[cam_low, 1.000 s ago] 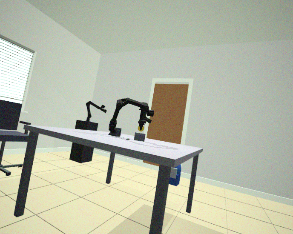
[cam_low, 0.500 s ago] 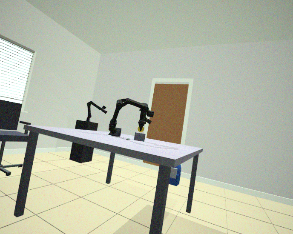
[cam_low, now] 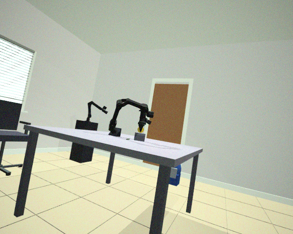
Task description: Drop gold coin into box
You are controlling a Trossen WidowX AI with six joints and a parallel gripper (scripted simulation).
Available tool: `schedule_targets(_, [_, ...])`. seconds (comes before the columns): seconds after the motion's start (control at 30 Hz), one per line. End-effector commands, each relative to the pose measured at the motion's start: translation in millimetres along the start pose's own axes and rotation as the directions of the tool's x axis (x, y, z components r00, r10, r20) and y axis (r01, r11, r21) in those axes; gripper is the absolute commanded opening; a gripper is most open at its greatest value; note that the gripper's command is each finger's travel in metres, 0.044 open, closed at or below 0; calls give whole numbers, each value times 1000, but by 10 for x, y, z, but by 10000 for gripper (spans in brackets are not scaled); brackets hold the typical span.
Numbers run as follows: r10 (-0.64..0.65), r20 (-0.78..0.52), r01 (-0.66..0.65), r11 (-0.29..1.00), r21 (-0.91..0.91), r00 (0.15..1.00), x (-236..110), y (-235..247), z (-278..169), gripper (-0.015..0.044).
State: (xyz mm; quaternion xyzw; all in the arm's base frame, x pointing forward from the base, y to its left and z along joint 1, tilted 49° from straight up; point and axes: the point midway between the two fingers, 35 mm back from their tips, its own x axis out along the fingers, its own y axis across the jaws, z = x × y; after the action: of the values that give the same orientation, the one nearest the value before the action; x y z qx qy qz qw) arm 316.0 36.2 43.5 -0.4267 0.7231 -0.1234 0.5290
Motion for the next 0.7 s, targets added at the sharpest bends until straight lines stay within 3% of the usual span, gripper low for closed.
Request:
schedule_targets(0.0, [-4, -3, 4, 1000, -7, 1000, 30, -6, -8, 0])
schedule_targets(0.2, [0, 0, 0, 1000, 0, 1000, 4, 0, 0, 157])
schedule_targets(0.5, [0, 0, 0, 1000, 0, 1000, 4, 0, 0, 161])
schedule_targets(0.67, [2, 0, -2, 1000, -1, 1000, -122, 3, 1, 292])
